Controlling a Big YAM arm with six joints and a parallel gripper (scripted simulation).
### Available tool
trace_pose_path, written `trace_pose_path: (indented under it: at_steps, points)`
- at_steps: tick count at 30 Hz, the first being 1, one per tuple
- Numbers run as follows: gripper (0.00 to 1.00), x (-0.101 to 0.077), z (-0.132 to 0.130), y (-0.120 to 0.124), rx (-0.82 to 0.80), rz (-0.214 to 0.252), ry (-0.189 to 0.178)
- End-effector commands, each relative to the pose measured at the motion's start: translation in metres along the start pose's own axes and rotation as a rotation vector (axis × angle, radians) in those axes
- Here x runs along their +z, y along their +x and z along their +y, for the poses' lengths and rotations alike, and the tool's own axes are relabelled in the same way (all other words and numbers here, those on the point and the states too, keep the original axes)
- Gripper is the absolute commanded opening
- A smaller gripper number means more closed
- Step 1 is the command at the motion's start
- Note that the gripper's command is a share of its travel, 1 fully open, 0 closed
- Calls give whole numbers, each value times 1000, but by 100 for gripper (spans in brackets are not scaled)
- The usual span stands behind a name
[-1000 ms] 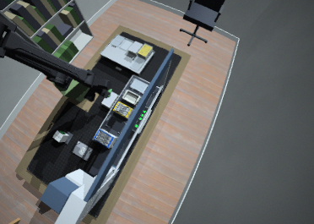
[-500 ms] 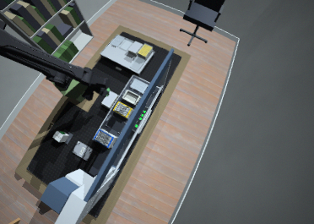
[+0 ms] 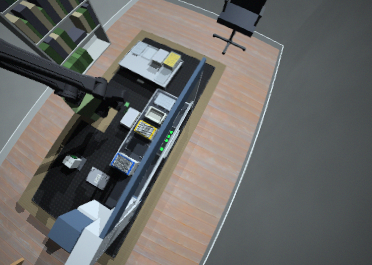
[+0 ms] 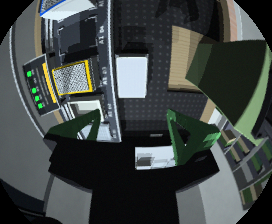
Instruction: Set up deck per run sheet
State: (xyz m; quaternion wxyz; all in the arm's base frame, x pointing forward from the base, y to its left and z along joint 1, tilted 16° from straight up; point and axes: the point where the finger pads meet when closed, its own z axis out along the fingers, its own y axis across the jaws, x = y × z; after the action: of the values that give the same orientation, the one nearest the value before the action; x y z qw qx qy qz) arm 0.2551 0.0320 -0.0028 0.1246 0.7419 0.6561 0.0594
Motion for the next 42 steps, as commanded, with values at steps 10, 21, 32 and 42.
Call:
trace_pose_path:
  at_steps: [10,21,32,42]
  points:
    - [100,-32,27,10,10,19,-55]
    - [100,-52,27,10,11,21,-58]
    - [100,-69,27,10,11,22,-61]
    - [100,-82,26,10,11,21,-55]
